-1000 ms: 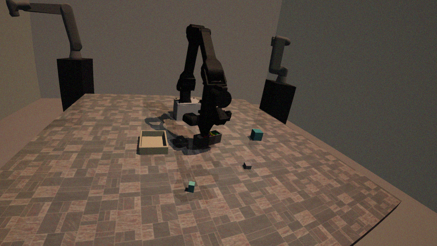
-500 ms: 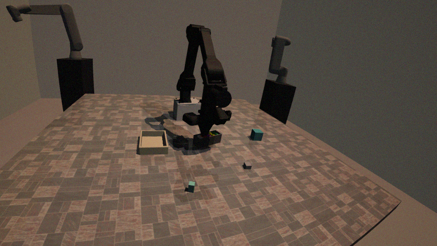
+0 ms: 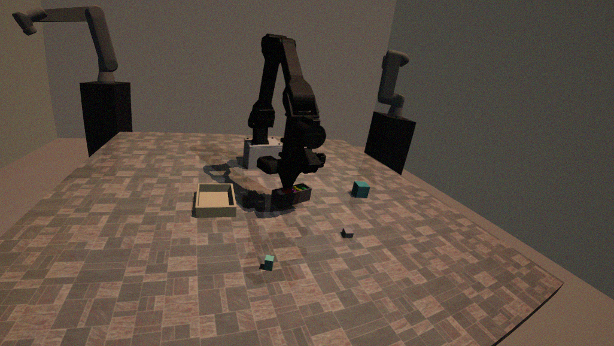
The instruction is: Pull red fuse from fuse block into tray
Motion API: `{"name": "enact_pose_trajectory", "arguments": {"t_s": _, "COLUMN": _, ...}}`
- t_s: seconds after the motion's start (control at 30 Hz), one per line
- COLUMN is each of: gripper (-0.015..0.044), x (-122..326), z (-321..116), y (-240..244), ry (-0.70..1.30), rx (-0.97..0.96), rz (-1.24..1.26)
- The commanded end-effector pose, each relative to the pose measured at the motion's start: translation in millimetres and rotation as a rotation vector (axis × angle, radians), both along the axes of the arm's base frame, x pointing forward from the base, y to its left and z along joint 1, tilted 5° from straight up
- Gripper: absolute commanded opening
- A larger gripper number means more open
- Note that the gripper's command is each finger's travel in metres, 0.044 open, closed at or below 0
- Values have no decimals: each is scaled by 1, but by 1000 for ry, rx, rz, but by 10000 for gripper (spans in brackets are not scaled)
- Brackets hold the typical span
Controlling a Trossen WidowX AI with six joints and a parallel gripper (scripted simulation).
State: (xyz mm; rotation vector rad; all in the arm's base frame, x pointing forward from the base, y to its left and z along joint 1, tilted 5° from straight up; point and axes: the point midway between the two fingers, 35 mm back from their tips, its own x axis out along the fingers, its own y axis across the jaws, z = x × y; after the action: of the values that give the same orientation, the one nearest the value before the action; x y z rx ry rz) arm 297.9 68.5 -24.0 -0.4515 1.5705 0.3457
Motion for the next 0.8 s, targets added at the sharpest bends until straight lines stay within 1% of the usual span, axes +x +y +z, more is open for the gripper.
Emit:
{"name": "enact_pose_trajectory", "arguments": {"t_s": 0.0, "gripper": 0, "x": 1, "z": 3, "y": 1, "ry": -4, "rx": 2, "rz": 0}}
{"name": "enact_pose_trajectory", "arguments": {"t_s": 0.77, "gripper": 0, "x": 2, "z": 15, "y": 2, "ry": -4, "rx": 3, "rz": 1}}
